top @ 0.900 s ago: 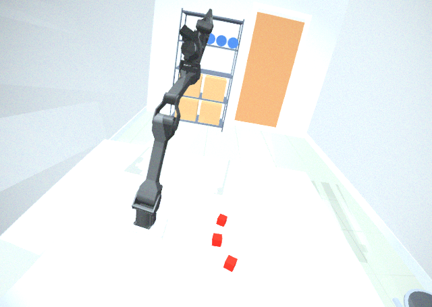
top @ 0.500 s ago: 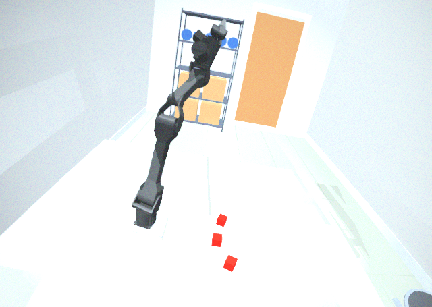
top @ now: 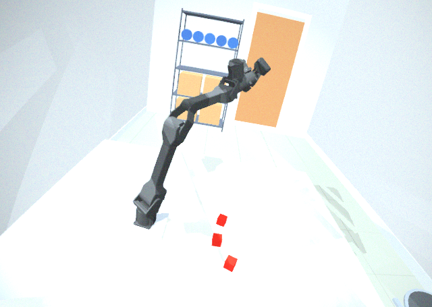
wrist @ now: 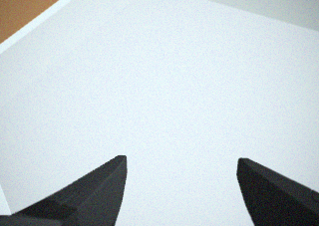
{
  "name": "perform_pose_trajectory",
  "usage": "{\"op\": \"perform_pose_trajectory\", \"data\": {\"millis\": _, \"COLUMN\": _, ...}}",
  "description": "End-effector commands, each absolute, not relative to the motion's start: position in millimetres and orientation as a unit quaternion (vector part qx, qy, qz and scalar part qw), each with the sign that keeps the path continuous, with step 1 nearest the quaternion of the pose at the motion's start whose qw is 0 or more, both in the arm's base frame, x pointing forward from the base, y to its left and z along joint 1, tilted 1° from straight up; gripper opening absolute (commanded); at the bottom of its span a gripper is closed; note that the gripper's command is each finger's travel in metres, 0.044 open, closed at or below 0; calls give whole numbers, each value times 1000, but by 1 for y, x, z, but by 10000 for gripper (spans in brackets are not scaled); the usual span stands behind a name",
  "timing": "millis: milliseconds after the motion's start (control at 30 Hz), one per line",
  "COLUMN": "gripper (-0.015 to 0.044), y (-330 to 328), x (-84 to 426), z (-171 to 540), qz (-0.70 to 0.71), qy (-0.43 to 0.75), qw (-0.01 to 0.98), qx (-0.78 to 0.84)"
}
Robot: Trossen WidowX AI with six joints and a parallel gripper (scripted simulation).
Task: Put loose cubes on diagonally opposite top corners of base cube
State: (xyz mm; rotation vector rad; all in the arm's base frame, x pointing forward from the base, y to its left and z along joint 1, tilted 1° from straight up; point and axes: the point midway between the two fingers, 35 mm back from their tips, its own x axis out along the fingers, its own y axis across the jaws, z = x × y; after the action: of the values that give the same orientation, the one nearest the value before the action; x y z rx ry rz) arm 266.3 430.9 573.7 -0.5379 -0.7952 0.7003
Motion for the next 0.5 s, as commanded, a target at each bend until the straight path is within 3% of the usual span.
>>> {"op": "perform_pose_trajectory", "data": {"millis": 0, "gripper": 265, "y": 413, "x": 317, "z": 535, "qz": 338, "qy": -289, "qw": 852, "qx": -277}}
{"op": "perform_pose_trajectory", "data": {"millis": 467, "gripper": 265, "y": 279, "x": 452, "z": 375, "qz": 287, "qy": 64, "qw": 913, "qx": -282}}
